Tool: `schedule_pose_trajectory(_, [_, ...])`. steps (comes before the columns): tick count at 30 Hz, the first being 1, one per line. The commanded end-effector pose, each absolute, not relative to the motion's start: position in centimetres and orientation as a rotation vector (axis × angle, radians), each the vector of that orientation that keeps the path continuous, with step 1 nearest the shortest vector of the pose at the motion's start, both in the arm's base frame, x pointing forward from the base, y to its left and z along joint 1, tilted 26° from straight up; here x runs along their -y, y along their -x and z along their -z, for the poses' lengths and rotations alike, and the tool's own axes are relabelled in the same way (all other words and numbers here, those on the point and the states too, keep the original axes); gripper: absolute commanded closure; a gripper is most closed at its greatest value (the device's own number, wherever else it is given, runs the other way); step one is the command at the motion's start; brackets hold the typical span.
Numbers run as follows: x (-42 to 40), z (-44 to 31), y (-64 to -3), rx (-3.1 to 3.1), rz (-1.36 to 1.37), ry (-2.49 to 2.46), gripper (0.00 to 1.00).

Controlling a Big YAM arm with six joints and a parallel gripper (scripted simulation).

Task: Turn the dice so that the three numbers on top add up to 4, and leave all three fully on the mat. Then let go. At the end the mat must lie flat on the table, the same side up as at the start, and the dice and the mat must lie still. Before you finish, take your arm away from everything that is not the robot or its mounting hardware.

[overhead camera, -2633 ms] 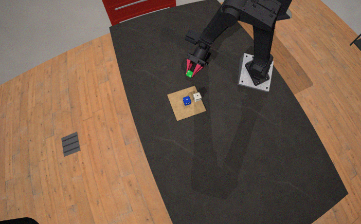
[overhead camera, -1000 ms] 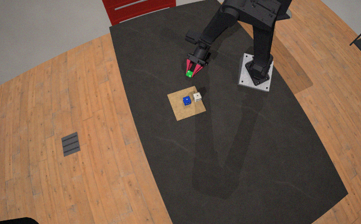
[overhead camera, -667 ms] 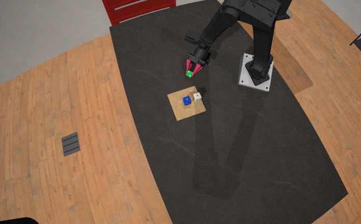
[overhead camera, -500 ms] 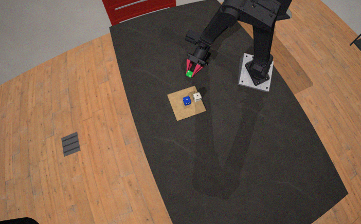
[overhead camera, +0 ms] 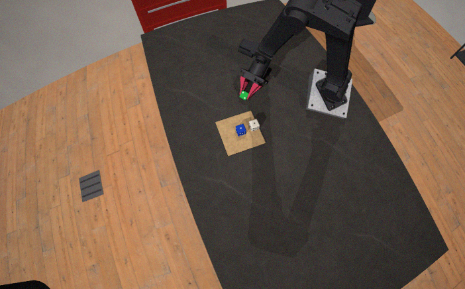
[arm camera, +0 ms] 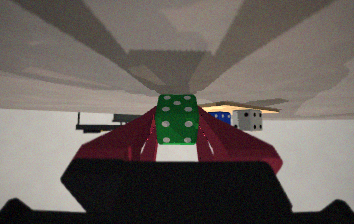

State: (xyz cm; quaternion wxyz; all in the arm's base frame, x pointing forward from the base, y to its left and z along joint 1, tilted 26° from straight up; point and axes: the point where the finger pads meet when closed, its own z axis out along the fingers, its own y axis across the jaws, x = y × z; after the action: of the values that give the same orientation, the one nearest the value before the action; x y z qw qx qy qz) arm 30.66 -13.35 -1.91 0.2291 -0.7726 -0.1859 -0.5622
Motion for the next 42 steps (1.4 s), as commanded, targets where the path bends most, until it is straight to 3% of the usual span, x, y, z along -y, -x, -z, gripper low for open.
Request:
schedule_pose_trajectory(1, [12.97,2.01,-30.49,0.504,1.545,2.120,0.74])
schedule_pose_trajectory(41, [12.98,2.00,-30.50,0.506,1.546,2.120,0.74])
schedule_pose_trajectory(42, [12.98,2.00,-30.50,0.506,1.546,2.120,0.71])
